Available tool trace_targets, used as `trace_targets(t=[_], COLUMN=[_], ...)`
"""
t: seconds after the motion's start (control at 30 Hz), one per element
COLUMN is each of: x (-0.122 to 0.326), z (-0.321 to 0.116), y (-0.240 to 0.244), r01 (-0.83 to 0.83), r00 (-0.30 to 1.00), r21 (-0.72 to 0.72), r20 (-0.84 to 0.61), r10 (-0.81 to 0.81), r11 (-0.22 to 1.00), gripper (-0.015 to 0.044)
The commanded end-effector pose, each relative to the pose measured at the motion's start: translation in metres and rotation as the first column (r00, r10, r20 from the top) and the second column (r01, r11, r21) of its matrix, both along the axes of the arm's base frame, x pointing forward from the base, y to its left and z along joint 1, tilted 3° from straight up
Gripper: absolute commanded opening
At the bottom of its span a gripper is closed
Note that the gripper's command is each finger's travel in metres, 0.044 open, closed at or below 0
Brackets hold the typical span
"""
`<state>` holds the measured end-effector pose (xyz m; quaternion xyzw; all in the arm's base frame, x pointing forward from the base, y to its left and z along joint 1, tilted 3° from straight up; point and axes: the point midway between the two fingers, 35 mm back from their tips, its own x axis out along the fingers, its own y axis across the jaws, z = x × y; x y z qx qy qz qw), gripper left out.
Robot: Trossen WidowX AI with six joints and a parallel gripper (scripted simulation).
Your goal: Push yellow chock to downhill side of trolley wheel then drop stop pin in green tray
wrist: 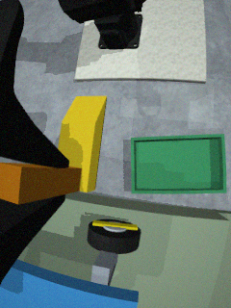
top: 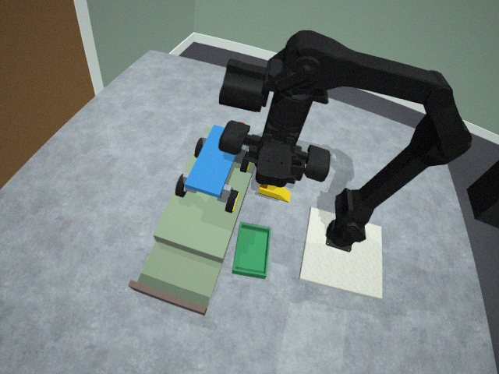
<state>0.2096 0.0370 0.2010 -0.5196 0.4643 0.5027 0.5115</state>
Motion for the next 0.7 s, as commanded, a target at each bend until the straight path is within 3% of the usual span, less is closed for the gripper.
trace_targets(t=[0.0,0.67], x=[0.003,0.013], z=[-0.001,-0.002], y=[0.013,0.090], r01=[0.003,0.002], r00=[1.000,1.000], r21=[-0.004,0.003], r20=[-0.004,-0.003], r10=[-0.003,-0.002], r11=[1.000,1.000], gripper=[0.0000,0.0000])
